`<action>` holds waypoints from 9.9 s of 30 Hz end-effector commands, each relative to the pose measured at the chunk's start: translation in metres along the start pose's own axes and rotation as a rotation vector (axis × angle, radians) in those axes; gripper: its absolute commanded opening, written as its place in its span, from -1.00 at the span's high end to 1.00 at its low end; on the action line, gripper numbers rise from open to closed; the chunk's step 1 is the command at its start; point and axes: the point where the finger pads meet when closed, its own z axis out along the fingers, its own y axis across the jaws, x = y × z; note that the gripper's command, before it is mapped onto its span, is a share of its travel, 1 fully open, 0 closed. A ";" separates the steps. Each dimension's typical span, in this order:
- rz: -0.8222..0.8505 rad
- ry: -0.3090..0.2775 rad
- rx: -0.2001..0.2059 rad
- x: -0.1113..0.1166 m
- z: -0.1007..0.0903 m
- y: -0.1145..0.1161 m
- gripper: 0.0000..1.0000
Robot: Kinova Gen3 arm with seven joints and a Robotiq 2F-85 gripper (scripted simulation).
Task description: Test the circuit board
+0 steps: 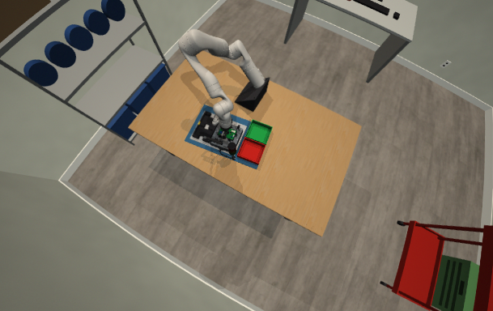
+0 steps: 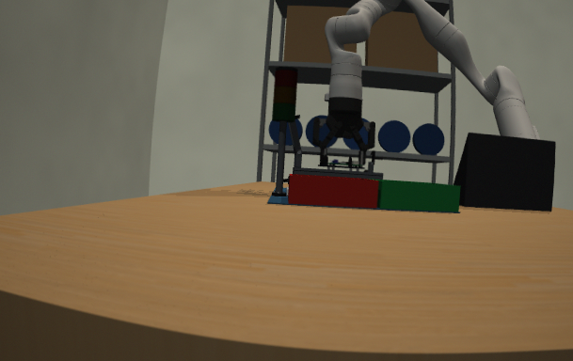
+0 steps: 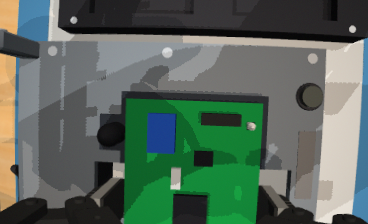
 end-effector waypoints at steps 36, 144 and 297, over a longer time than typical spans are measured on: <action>0.000 -0.001 0.005 0.000 -0.001 -0.002 -1.00; 0.001 -0.001 0.005 0.000 -0.257 -0.001 0.01; 0.001 -0.001 0.005 0.000 -0.198 -0.146 0.01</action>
